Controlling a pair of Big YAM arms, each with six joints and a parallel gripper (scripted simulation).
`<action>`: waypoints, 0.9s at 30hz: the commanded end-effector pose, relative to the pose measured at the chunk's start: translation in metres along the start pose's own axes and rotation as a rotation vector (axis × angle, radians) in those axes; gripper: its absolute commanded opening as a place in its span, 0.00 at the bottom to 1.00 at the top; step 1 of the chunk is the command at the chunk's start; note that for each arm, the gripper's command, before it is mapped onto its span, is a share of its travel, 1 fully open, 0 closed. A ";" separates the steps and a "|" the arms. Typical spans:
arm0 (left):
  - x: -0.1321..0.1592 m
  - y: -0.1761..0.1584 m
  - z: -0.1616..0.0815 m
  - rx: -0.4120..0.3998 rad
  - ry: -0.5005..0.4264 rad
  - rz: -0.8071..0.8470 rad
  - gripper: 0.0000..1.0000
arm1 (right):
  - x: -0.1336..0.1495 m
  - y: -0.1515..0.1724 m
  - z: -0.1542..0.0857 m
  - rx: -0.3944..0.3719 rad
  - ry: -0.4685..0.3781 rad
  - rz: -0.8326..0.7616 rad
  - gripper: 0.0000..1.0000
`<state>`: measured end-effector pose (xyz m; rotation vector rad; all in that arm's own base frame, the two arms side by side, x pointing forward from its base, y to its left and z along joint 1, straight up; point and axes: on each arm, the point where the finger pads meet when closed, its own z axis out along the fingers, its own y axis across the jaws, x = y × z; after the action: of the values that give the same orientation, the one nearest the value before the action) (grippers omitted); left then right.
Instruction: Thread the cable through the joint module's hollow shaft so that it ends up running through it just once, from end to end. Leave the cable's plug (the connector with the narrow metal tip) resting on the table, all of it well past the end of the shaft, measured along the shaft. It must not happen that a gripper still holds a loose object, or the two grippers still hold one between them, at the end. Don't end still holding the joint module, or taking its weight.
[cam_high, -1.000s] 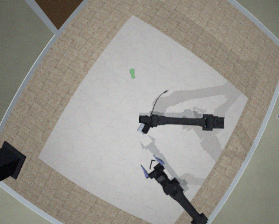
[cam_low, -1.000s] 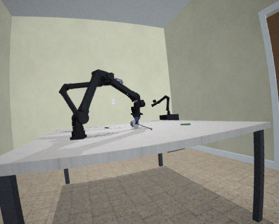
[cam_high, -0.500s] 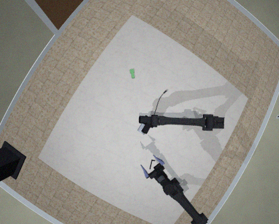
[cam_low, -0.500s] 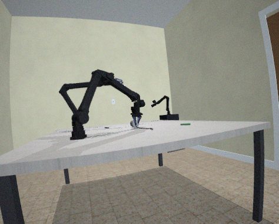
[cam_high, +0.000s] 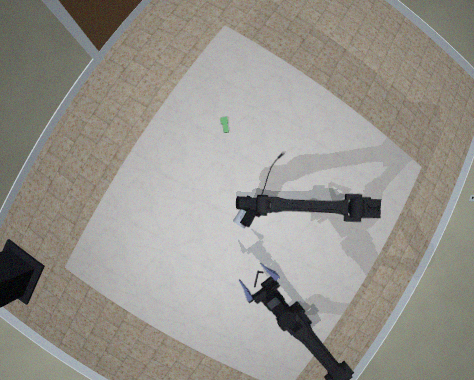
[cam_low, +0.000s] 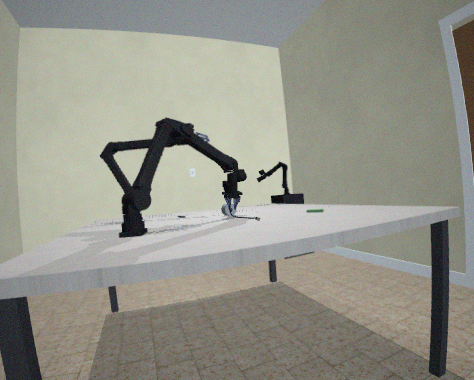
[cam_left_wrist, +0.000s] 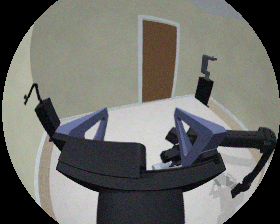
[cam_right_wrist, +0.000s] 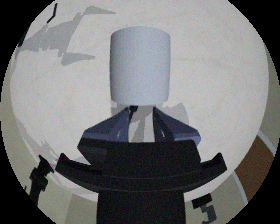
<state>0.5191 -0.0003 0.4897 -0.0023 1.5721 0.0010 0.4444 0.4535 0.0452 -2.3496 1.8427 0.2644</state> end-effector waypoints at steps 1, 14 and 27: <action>-0.042 0.003 0.000 -0.006 -0.069 0.006 0.96 | -0.004 -0.002 -0.003 0.005 -0.006 -0.014 0.32; -0.042 0.003 0.000 -0.006 -0.069 0.006 0.96 | -0.009 -0.020 -0.062 0.056 -0.033 -0.014 0.32; -0.042 0.003 0.000 -0.006 -0.069 0.006 0.96 | -0.009 -0.006 -0.047 0.009 -0.009 -0.020 0.32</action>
<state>0.5191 -0.0003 0.4897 -0.0023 1.5721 0.0010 0.4461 0.4441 0.0831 -2.3513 1.8457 0.2655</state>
